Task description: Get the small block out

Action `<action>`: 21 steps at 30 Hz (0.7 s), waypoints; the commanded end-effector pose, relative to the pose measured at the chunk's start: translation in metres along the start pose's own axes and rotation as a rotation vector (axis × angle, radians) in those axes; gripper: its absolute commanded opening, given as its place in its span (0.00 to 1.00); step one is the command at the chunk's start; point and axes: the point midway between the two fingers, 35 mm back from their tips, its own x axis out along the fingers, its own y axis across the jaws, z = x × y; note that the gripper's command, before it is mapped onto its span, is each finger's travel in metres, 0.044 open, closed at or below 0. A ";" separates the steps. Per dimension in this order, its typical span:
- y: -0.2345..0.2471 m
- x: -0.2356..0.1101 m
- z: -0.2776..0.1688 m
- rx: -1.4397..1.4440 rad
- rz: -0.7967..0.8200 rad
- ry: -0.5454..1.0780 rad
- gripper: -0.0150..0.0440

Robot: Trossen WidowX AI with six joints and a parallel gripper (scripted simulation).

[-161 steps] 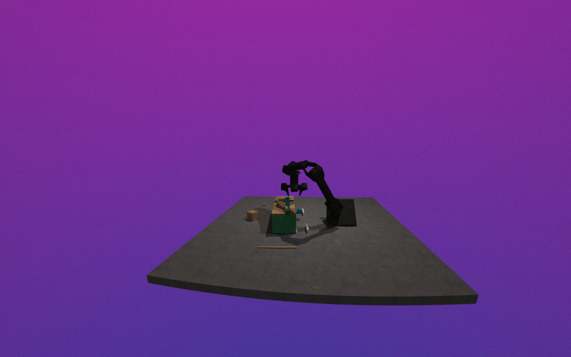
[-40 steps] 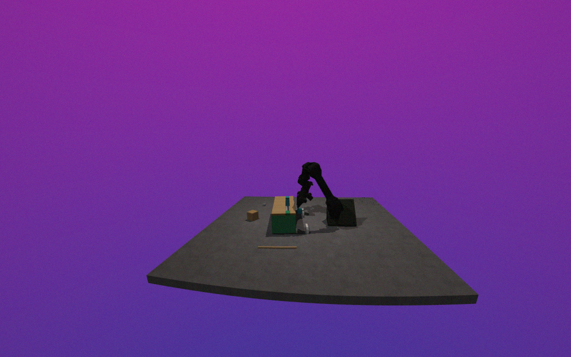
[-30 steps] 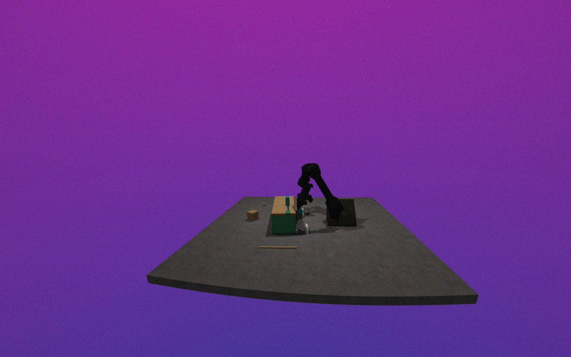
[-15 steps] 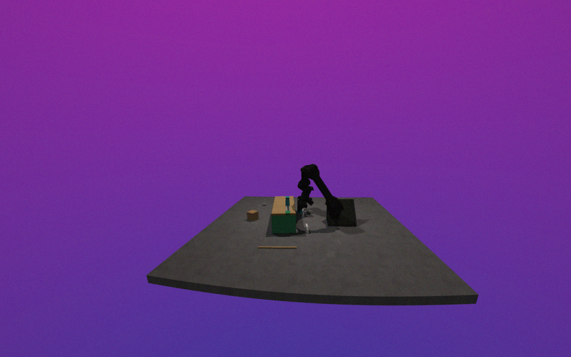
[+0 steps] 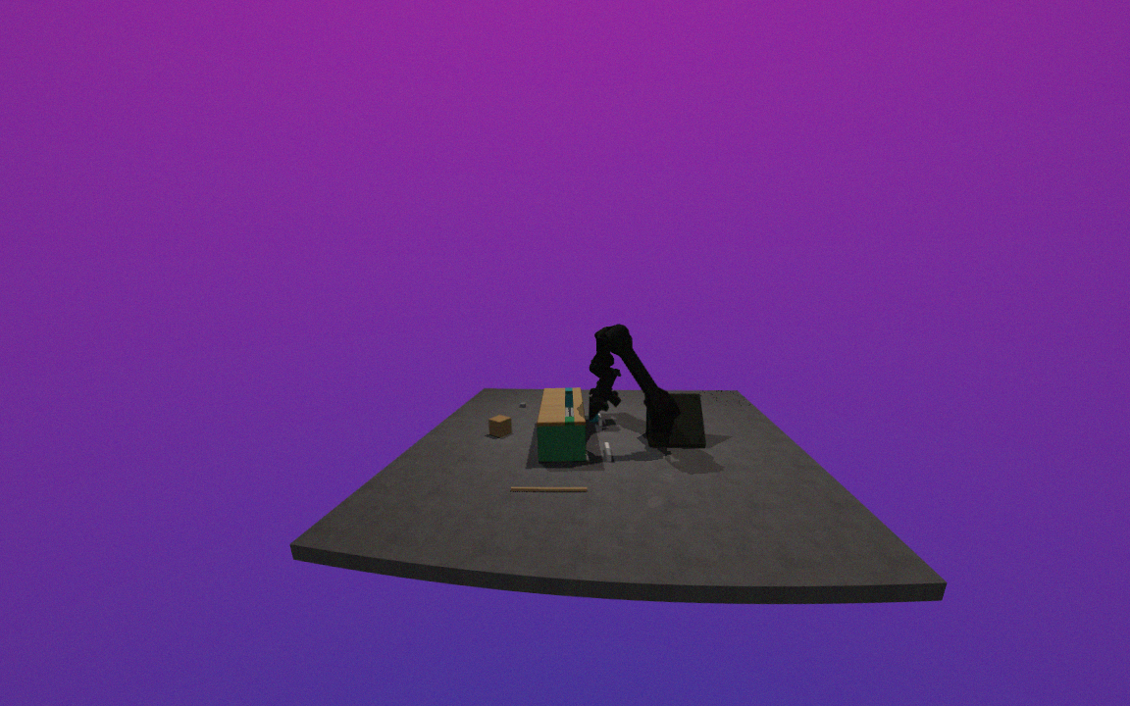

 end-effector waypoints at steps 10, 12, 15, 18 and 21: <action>0.002 -0.054 -0.024 -0.013 0.015 0.004 0.25; 0.002 -0.055 -0.024 -0.010 0.016 0.004 0.25; -0.002 -0.063 -0.028 0.032 0.036 0.003 0.25; -0.008 -0.073 -0.032 0.087 0.063 0.003 0.25; -0.014 -0.083 -0.036 0.143 0.090 0.004 0.25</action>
